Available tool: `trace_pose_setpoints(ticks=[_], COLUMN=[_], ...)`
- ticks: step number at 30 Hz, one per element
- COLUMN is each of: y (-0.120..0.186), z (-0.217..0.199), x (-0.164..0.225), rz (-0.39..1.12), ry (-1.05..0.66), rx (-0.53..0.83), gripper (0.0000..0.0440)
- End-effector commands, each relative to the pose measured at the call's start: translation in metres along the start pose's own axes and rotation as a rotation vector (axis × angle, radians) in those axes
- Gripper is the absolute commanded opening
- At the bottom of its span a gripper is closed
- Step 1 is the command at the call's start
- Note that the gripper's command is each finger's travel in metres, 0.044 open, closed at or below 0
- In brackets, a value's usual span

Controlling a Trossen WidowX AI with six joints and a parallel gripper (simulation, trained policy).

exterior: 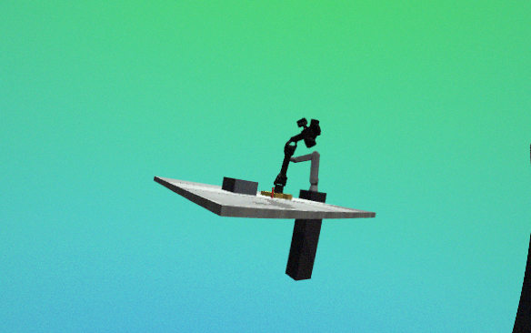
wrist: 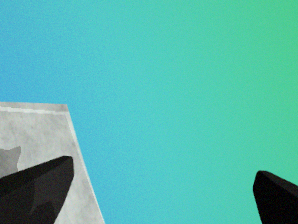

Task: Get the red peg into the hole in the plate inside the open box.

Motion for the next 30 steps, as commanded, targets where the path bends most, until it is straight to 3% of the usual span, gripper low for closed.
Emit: trace_pose_setpoints(ticks=[1, 3, 14, 30], y=[0.0, -0.003, -0.016, -0.004], z=[-0.003, -0.007, -0.027, -0.034], x=[0.003, 0.014, 0.085, 0.177], rz=[0.001, 0.016, 0.17, 0.499], ry=[-0.026, -0.087, -0.429, -0.893], rx=[-0.007, -0.028, -0.164, -0.248], gripper=[0.0419, 0.044, 0.044, 0.044])
Point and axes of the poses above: the point midway between the two fingers, 35 mm back from their tips, its own y axis back along the fingers, its own z axis across the jaws, x = y × z, the point moved 6 cm from there along y, back along the fingers, and after that the axes turned 4 degrees about -y, right-handed, at the moved point
